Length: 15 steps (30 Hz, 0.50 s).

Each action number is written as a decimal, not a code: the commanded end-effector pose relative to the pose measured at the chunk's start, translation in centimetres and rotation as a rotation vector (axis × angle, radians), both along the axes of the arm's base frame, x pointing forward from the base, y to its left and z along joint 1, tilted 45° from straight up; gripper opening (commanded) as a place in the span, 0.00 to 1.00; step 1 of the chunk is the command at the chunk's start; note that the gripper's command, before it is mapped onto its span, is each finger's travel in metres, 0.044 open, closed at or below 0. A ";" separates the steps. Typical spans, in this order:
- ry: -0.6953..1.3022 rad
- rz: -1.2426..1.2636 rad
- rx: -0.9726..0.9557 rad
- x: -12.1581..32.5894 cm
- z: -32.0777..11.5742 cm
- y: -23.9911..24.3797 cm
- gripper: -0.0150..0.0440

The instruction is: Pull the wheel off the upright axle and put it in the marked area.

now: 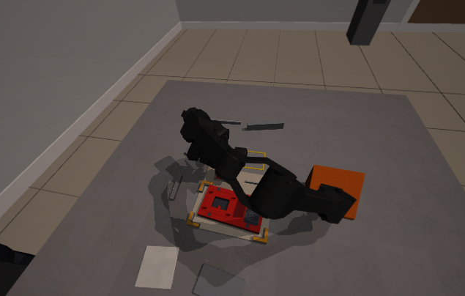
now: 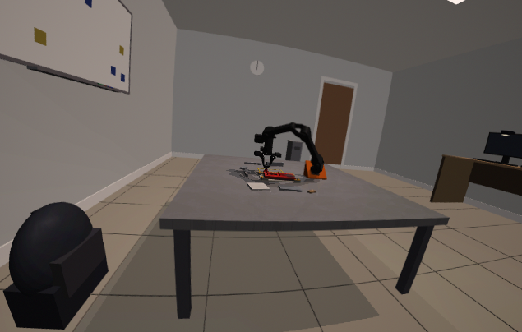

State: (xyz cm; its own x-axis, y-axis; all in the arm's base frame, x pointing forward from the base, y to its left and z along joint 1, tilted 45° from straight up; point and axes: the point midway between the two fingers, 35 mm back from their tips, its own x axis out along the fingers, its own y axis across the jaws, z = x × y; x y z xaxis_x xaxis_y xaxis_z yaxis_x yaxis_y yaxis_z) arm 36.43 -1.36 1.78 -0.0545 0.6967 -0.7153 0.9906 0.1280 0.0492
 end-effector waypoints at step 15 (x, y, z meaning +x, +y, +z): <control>-0.008 -0.006 -0.004 0.1 0.6 -0.8 0.25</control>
State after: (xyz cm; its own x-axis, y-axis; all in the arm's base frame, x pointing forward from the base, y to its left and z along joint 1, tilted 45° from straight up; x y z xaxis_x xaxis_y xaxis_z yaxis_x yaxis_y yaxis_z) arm 36.45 -1.70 2.11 -0.0531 0.6984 -0.7137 0.9908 0.1259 0.0495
